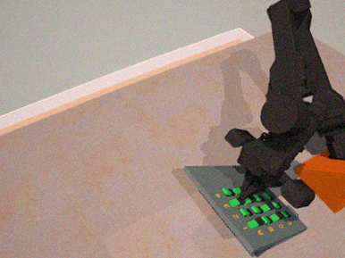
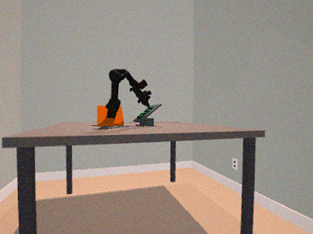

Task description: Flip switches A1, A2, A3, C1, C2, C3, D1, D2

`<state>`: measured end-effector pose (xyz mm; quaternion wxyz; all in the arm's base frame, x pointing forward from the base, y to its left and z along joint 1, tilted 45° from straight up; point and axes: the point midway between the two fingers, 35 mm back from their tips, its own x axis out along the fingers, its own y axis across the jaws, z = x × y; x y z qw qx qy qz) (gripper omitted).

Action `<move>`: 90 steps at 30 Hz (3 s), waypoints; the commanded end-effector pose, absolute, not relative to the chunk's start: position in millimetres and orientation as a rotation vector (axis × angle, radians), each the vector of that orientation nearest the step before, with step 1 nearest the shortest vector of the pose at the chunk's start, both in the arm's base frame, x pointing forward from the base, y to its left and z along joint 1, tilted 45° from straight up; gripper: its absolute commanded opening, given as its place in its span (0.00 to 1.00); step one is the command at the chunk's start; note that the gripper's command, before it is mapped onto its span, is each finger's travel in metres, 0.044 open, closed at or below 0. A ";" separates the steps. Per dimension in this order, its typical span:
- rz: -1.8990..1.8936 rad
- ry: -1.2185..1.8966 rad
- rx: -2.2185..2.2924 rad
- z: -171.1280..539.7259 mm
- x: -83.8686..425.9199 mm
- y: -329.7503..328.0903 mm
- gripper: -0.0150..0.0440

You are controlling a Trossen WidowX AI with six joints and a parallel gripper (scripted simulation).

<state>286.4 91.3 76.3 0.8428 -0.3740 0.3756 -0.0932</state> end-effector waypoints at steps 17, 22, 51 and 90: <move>-0.193 0.798 -0.797 73.2 287.5 89.4 0.25; -0.193 0.798 -0.797 72.8 287.9 89.1 0.25; -0.202 0.827 -0.796 108.8 245.5 118.5 0.25; -0.190 0.802 -0.795 8.5 214.4 87.8 0.25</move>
